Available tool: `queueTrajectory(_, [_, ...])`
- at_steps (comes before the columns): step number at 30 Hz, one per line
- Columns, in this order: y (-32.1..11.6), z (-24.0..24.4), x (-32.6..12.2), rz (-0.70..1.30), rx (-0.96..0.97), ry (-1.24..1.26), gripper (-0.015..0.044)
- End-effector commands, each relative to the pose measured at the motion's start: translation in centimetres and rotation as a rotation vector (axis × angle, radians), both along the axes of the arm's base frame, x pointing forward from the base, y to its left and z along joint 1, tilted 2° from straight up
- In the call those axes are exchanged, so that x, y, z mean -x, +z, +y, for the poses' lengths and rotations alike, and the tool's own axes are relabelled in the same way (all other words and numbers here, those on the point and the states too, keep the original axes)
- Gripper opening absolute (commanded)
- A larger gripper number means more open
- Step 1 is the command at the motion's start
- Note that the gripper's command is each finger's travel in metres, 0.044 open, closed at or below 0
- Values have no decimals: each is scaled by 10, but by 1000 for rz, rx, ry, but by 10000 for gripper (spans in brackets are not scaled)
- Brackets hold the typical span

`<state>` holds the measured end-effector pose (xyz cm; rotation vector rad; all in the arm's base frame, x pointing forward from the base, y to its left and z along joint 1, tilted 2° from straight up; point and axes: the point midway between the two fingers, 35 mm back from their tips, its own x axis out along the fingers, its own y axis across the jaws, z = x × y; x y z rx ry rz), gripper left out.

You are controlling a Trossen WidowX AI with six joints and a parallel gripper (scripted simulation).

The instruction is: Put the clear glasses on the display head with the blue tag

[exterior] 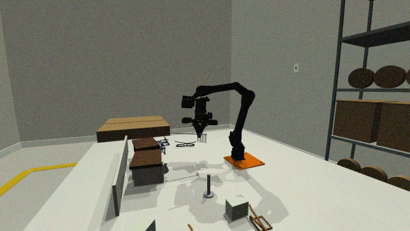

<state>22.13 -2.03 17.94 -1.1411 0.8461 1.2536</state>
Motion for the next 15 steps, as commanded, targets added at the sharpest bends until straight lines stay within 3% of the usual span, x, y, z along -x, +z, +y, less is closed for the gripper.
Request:
queueTrajectory(1, [-4,10,-4,43,33,-17,0])
queueTrajectory(15, [-13,44,-9,121,144,-58,0])
